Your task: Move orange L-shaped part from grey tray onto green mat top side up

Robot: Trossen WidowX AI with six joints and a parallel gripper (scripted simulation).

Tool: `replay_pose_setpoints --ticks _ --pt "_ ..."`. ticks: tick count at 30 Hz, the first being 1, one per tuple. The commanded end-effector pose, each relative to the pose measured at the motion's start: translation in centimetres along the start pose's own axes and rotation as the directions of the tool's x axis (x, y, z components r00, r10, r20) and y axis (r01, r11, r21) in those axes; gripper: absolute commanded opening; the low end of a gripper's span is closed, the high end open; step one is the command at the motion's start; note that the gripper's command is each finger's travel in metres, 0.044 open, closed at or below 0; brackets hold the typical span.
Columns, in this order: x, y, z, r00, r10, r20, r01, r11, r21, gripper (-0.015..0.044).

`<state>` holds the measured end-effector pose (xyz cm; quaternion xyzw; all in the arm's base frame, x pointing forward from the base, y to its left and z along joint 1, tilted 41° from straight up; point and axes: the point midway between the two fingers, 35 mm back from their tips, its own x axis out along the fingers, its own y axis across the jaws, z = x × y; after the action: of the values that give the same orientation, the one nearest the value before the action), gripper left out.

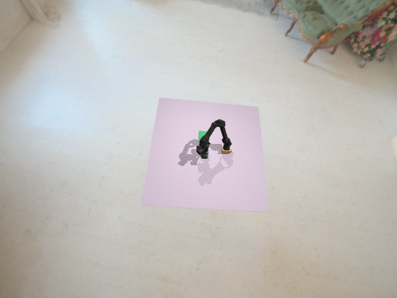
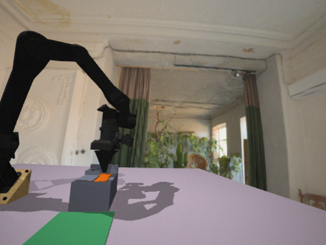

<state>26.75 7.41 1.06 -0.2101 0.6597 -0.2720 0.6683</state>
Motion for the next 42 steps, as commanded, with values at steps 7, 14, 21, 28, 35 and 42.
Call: replay_pose_setpoints --ticks 7,14,21,28,35,42 --pt "1.8 -0.1 0.0 1.0 -0.006 -0.002 0.006 1.0 -0.004 0.018" --pt "3.0 -0.2 -0.1 1.0 -0.006 -0.002 0.006 1.0 -0.004 0.018" --pt "3.2 -0.2 -0.1 1.0 -0.006 -0.002 0.006 1.0 -0.004 0.018" --pt "3.2 -0.2 -0.1 1.0 -0.006 -0.002 0.006 1.0 -0.004 0.018" --pt "3.2 -0.2 -0.1 1.0 -0.006 -0.002 0.006 1.0 -0.004 0.018" --pt "3.0 0.1 -0.1 1.0 0.005 0.0 -0.005 1.0 0.0 0.018"
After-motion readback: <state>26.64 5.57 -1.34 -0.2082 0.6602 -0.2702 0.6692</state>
